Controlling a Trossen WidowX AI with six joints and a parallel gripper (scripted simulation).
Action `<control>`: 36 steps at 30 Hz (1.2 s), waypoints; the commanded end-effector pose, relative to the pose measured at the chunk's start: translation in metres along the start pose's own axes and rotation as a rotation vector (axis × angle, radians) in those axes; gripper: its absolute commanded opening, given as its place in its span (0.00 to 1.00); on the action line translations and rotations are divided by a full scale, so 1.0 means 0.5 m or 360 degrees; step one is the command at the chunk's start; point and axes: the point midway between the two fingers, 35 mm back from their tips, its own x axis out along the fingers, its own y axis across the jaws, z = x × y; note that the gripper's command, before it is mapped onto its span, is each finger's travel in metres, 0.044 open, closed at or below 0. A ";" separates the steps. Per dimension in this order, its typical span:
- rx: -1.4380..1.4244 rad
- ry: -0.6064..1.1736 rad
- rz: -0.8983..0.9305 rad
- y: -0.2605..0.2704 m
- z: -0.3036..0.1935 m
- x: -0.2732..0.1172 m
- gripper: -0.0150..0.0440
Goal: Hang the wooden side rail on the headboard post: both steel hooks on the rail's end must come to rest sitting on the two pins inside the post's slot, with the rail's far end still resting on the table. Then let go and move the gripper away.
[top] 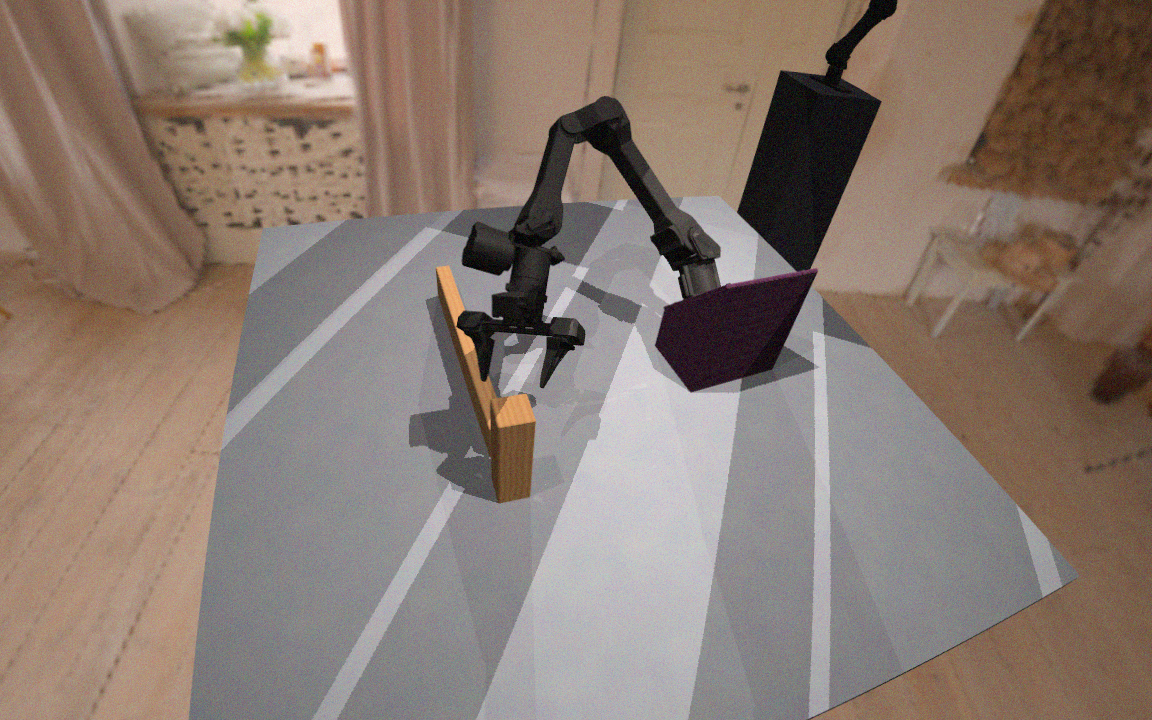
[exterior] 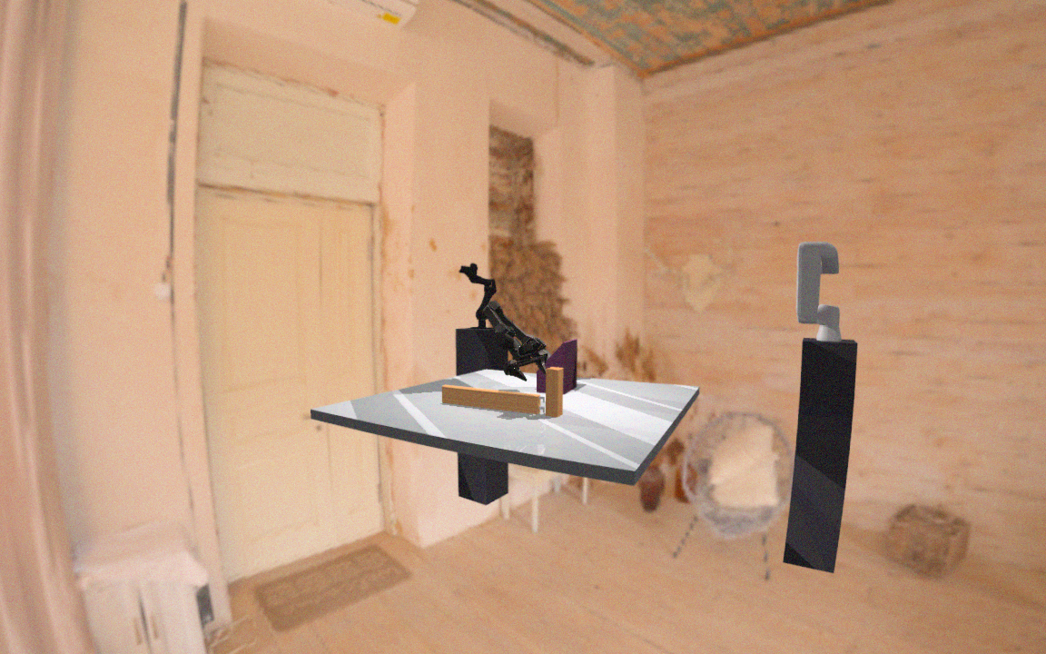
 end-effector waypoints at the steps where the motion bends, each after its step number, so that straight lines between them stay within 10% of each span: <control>1: 0.0490 0.0171 -0.0025 -0.016 0.004 0.009 1.00; 19: 0.2202 0.0656 -0.0642 -0.061 0.001 0.002 1.00; 36: 0.3208 0.0457 -0.1537 -0.099 0.014 -0.045 1.00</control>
